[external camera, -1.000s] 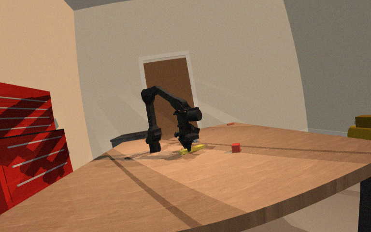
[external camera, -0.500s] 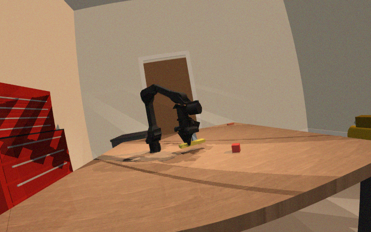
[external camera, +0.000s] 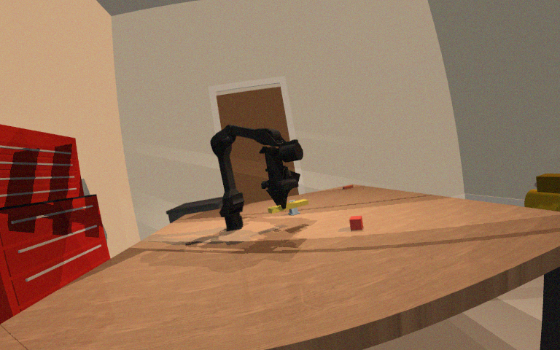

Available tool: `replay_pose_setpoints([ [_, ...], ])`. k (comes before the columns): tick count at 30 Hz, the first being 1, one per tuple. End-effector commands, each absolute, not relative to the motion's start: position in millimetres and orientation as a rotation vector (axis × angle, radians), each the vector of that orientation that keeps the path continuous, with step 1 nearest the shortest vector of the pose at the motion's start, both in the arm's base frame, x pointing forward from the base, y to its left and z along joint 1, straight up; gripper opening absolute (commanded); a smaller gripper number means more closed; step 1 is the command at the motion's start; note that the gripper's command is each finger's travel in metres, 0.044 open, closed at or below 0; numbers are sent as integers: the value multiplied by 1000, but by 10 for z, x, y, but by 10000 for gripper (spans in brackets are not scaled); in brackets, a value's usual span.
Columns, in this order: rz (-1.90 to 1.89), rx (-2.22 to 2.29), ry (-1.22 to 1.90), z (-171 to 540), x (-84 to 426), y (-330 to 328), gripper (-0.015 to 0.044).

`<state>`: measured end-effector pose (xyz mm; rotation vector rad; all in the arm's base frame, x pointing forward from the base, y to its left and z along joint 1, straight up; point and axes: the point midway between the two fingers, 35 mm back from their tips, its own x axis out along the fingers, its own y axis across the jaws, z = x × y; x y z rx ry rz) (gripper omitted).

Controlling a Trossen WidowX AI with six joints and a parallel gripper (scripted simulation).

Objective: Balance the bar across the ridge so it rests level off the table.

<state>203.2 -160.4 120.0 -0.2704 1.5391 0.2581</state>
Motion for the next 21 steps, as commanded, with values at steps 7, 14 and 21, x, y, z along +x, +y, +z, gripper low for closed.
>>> replay_pose_setpoints([
  [7, 247, -276, 1537, 1489, 2003, -1592, 0],
  [14, 260, -290, 1536, 1599, 1998, -1556, 0],
  [21, 402, -431, 1513, 1601, 2153, -1330, 0],
])
